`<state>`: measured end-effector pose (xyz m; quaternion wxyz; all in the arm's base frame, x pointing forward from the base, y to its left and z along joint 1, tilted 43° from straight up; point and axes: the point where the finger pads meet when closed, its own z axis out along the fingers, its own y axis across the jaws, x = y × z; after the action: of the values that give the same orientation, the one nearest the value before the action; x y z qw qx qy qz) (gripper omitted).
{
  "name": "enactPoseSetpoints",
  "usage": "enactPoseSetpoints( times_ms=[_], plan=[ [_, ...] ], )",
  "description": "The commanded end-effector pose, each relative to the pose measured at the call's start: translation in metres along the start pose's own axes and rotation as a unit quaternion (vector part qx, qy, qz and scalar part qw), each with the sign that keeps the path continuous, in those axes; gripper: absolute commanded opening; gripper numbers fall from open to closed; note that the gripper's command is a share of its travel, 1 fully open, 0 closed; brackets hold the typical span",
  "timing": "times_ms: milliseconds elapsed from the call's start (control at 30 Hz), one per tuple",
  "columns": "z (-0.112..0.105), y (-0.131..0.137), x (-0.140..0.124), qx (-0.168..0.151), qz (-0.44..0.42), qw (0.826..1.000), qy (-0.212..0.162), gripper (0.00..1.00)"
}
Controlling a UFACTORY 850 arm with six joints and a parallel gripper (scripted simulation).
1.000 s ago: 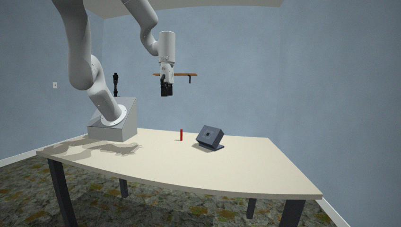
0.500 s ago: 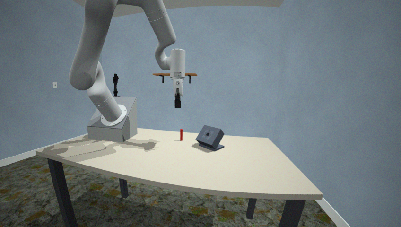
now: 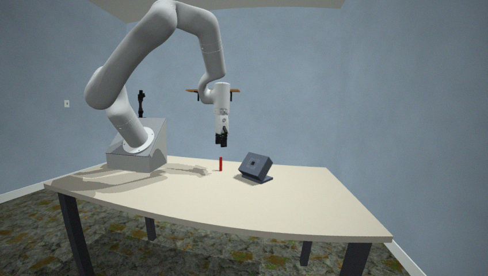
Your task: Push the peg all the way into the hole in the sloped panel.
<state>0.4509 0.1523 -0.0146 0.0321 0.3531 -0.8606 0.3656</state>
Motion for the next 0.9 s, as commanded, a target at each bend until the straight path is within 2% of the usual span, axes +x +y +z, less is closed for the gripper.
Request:
enactPoseSetpoints(
  times_ms=[0,867],
  plan=[
    [0.026,0.025,-0.009,-0.002,-0.036,0.999,0.002,1.0],
    [0.062,0.03,-0.01,-0.002,-0.042,0.999,0.002,1.0]
  ],
)
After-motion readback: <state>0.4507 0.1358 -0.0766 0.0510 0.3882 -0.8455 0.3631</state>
